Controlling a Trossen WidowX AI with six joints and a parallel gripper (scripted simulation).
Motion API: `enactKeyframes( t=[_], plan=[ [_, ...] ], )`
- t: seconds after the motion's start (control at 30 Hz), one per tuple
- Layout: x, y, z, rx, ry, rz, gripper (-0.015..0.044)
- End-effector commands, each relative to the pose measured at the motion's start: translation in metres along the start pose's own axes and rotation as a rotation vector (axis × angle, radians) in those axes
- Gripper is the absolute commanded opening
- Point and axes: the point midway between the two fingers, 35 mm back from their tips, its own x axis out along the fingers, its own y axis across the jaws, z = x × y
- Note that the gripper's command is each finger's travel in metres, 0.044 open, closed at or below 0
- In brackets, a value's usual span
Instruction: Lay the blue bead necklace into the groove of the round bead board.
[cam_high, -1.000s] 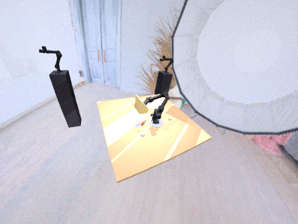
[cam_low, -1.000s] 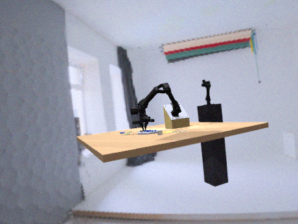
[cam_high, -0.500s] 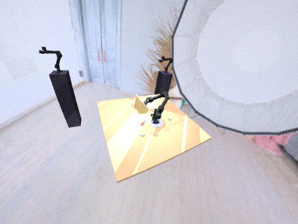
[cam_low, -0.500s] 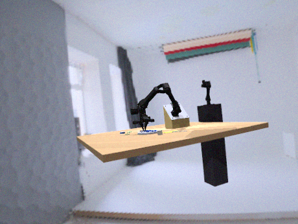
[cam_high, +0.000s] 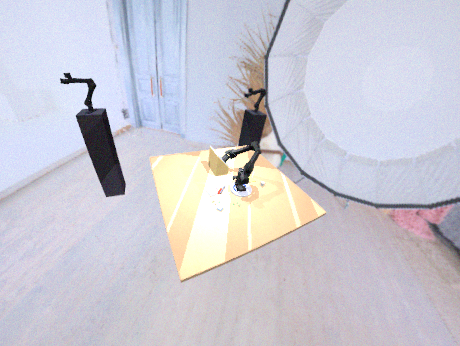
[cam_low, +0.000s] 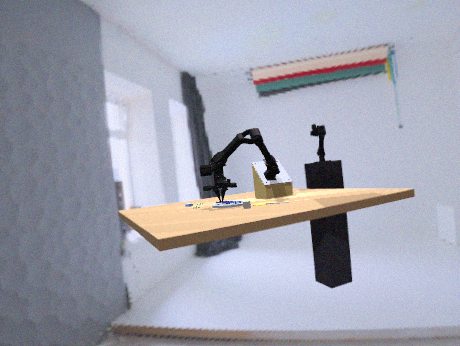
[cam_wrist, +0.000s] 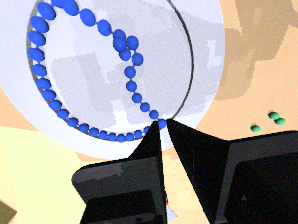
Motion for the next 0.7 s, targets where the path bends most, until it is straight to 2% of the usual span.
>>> enactKeyframes(
  t=[0.0, 0.67],
  plan=[
    [0.0002, -0.0061, -0.0021, -0.001, -0.002, 0.002, 0.0],
    [0.009, -0.006, -0.002, -0.001, -0.002, 0.002, 0.0]
  ],
)
